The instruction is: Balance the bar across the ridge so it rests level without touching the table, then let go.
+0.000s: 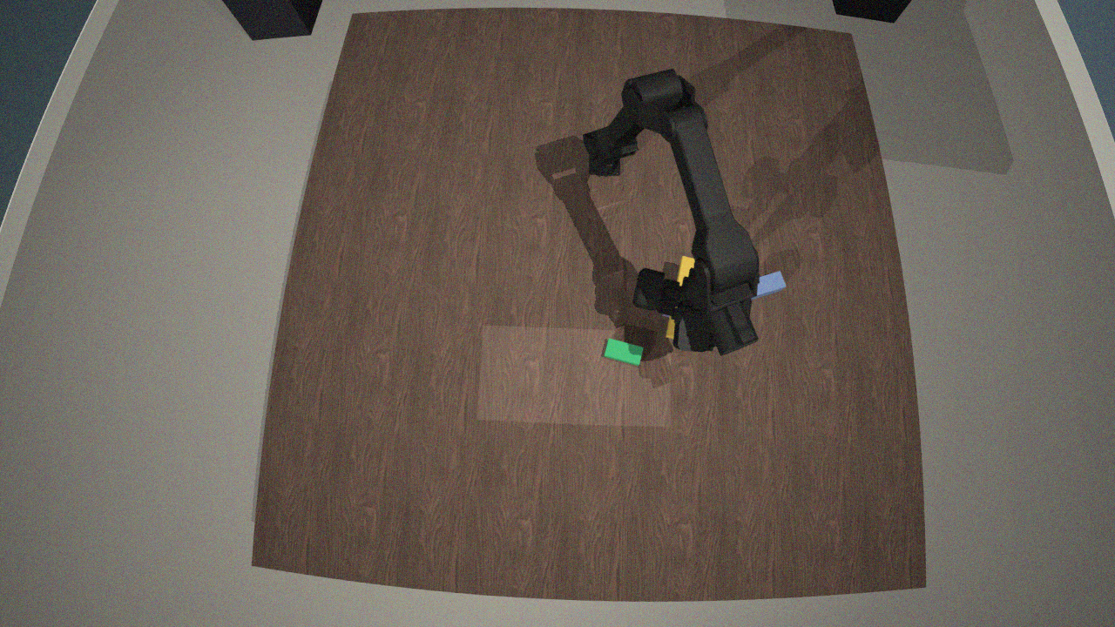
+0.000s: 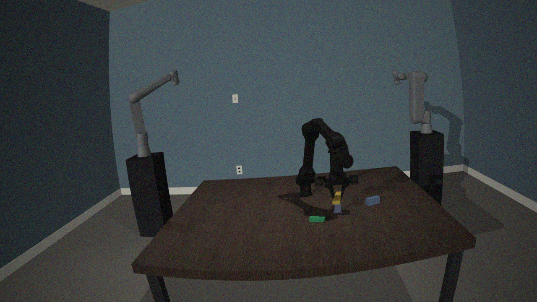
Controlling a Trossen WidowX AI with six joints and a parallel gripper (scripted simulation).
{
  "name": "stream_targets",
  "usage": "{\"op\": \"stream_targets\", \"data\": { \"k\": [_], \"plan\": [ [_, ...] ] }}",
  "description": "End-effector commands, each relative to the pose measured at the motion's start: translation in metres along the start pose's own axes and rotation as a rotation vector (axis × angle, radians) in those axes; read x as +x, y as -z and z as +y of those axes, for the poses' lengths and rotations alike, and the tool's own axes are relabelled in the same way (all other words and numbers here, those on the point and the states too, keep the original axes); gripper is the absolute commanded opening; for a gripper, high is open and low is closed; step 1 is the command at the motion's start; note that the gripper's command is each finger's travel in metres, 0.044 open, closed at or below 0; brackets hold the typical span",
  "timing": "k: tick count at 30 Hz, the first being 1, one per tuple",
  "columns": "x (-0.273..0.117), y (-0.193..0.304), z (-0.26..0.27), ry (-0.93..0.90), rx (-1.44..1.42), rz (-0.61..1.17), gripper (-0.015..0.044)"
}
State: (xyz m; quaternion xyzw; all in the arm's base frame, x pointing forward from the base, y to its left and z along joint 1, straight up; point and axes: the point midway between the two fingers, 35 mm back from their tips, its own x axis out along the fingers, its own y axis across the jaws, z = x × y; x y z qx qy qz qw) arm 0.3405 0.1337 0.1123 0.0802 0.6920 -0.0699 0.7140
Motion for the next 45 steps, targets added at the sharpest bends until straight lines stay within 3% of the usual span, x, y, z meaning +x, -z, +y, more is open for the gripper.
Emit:
{"op": "stream_targets", "data": {
  "k": [1,45],
  "plan": [
    [0.0003,0.0002,-0.0001,0.000,-0.001,0.003,0.0000],
    [0.0040,0.0004,-0.0001,0.000,-0.001,0.003,0.0000]
  ]
}}
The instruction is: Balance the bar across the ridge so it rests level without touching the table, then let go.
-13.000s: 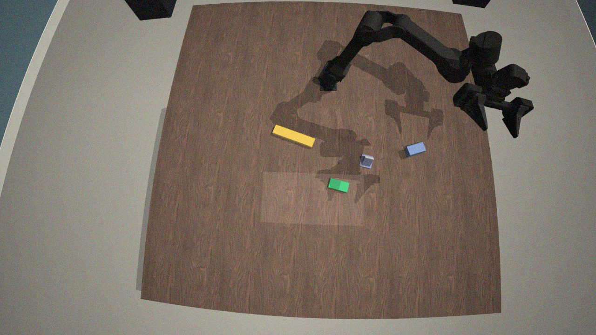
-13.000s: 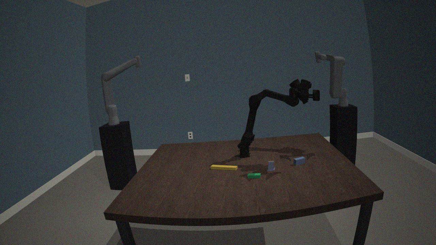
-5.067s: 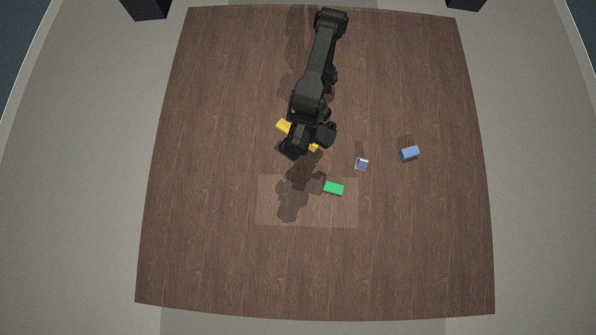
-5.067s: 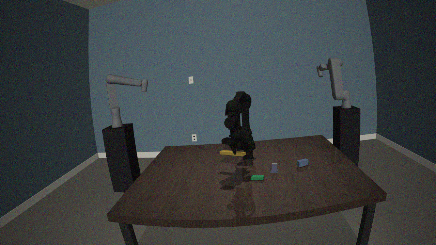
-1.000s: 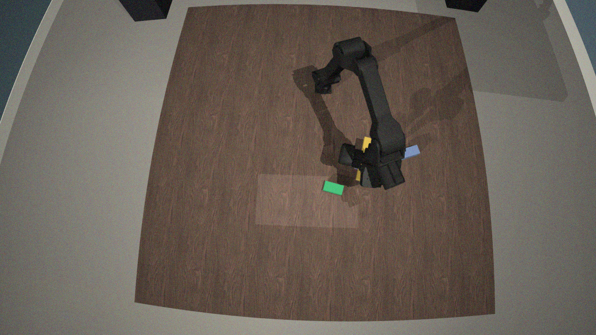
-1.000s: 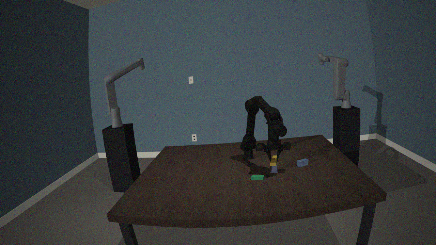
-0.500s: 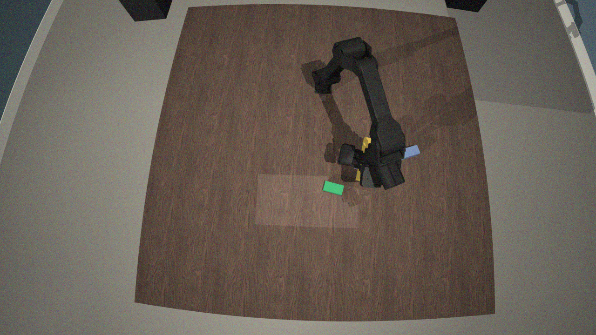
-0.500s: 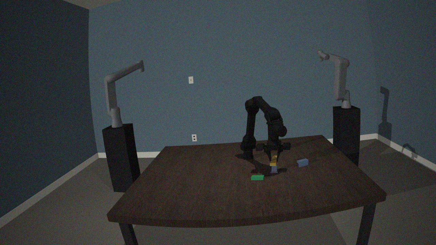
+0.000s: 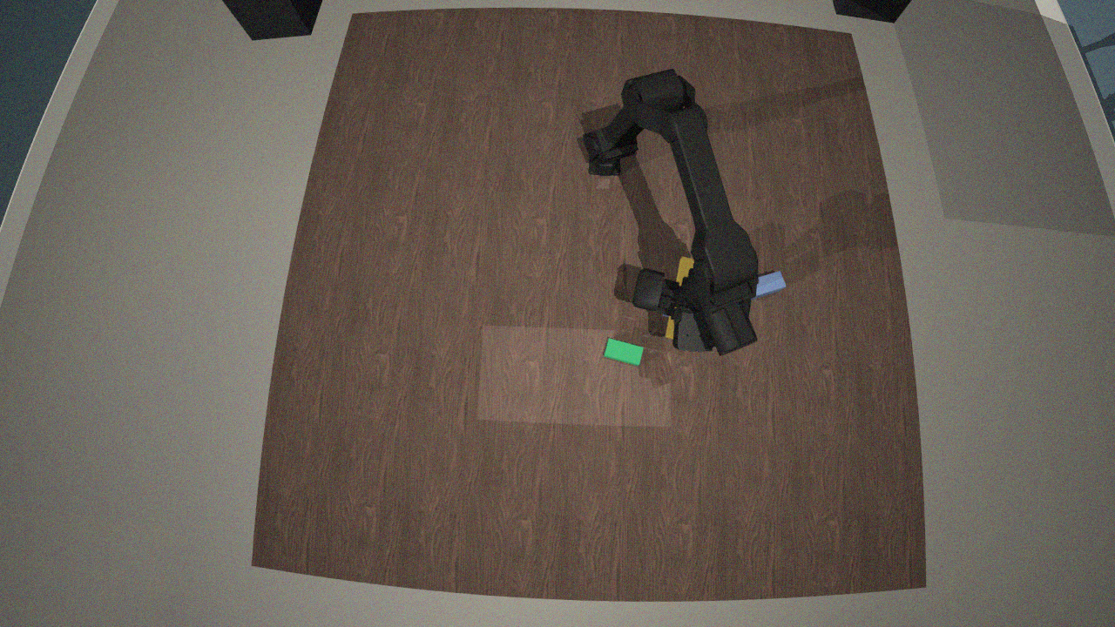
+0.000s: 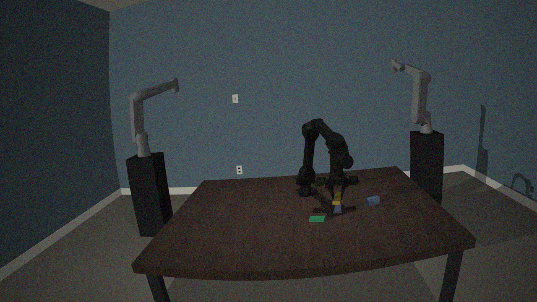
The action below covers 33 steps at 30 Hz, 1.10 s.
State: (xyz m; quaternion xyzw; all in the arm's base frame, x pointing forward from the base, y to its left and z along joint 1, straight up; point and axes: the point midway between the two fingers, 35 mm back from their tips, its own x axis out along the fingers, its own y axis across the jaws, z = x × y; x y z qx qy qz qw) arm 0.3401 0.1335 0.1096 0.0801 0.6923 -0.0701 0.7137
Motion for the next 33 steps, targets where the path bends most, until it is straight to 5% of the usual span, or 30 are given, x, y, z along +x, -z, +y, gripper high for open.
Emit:
{"op": "stream_targets", "data": {
  "k": [1,33],
  "plan": [
    [0.0014,0.0000,0.0002,0.000,-0.001,0.002,0.0000],
    [0.0041,0.0001,0.0002,0.000,-0.001,0.002,0.0000]
  ]
}}
